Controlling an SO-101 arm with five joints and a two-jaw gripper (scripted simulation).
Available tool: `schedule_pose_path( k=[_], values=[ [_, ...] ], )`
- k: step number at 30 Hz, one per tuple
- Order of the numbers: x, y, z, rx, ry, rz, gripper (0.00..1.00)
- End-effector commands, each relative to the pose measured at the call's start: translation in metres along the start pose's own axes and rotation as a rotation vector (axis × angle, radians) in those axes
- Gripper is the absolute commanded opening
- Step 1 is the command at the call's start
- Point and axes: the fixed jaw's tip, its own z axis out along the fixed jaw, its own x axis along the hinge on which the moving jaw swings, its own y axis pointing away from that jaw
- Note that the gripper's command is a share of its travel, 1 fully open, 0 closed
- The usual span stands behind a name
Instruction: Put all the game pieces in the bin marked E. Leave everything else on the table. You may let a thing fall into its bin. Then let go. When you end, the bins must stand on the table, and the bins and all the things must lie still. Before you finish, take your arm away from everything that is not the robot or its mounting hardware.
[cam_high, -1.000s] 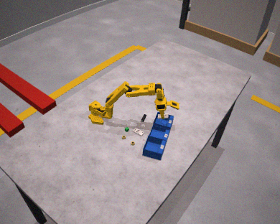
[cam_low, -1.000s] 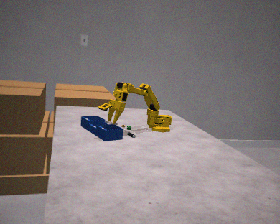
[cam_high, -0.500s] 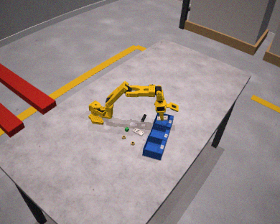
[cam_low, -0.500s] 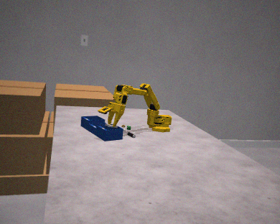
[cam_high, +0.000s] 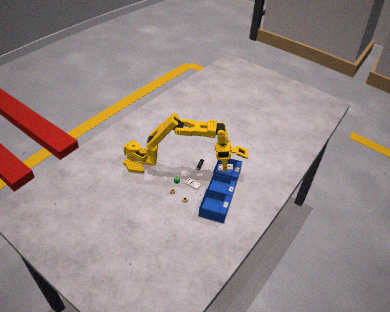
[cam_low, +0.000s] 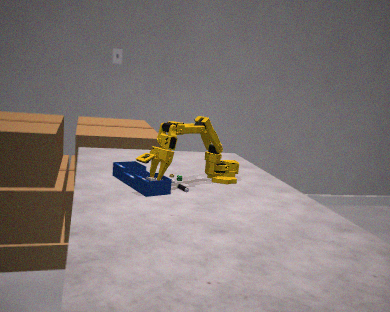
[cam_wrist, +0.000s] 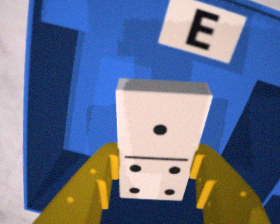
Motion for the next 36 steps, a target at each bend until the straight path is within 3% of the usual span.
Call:
schedule_pose_path(
  k=[1,11,15,16,36],
  values=[
    [-0.0112,0.0022,-0.0125,-0.003,-0.091,-0.018,0.0],
    [-0.0095,0.0021,-0.0048,-0.003,-0.091,-0.018,0.0],
    [-0.0095,0.0021,-0.0047,-0.003,-0.091,-0.018,0.0],
    [-0.0118,0.0022,-0.0102,-0.004,-0.128,-0.017,0.0],
    [-0.0117,0.0022,-0.0095,-0.004,-0.128,-0.017,0.0]
  ],
)
